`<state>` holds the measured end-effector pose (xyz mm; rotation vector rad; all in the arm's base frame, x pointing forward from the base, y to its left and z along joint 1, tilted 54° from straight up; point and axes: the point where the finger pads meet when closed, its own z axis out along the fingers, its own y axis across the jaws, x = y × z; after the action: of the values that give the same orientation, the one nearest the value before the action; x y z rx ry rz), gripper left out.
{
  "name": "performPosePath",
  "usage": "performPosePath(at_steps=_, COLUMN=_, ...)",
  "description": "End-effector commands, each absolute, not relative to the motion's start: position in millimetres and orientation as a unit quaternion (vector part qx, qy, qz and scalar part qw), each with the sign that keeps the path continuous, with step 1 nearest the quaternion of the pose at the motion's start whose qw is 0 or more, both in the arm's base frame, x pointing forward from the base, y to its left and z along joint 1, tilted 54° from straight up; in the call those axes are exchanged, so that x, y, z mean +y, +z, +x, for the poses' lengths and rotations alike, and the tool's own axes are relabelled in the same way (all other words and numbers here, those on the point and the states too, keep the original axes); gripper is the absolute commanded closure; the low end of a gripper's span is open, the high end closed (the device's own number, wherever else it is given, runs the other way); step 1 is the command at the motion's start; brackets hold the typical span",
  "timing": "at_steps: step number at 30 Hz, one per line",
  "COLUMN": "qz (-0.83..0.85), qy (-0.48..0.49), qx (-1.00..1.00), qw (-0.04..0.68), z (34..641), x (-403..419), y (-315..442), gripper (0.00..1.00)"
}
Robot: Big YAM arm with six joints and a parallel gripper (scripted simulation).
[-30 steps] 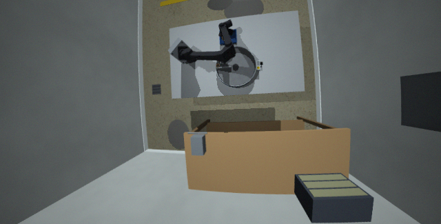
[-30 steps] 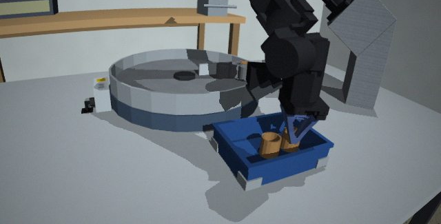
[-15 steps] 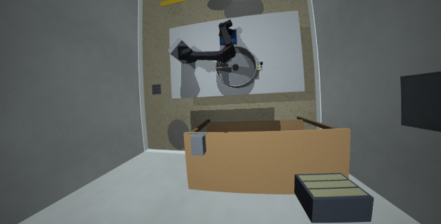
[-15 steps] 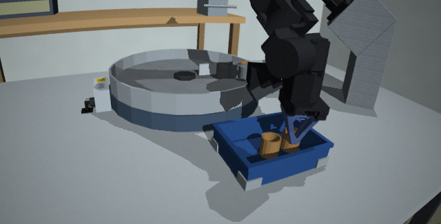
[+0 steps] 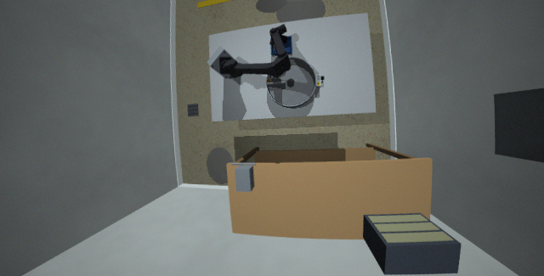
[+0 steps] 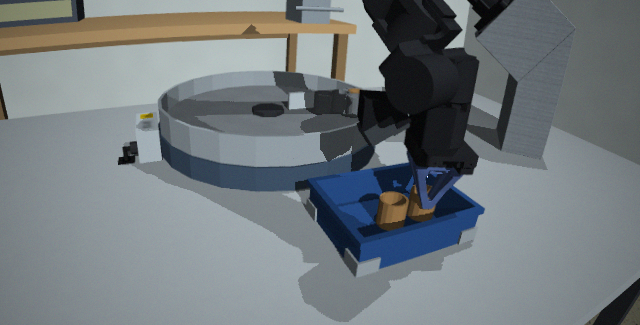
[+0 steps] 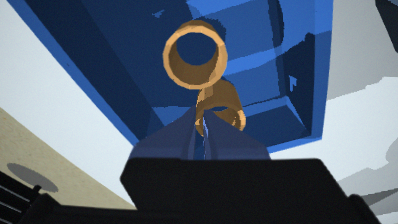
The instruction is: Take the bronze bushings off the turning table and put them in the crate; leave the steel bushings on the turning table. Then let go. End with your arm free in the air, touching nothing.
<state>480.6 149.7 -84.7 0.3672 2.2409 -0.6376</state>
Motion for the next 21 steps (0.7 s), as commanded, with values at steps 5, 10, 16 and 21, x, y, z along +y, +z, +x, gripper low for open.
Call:
performPosePath(at_steps=5, qz=0.141, qy=-0.247, qx=0.878, qw=0.384, z=484.0, x=151.2, y=-84.4, gripper=1.0)
performPosePath(at_steps=10, qz=0.141, qy=-0.247, qx=0.878, qw=0.384, z=484.0, x=151.2, y=-84.4, gripper=1.0)
performPosePath(at_steps=16, qz=0.141, qy=-0.247, qx=0.878, qw=0.384, z=484.0, x=151.2, y=-84.4, gripper=0.85)
performPosePath(at_steps=21, qz=0.141, qy=-0.247, qx=0.878, qw=0.384, z=484.0, x=151.2, y=-84.4, gripper=0.85)
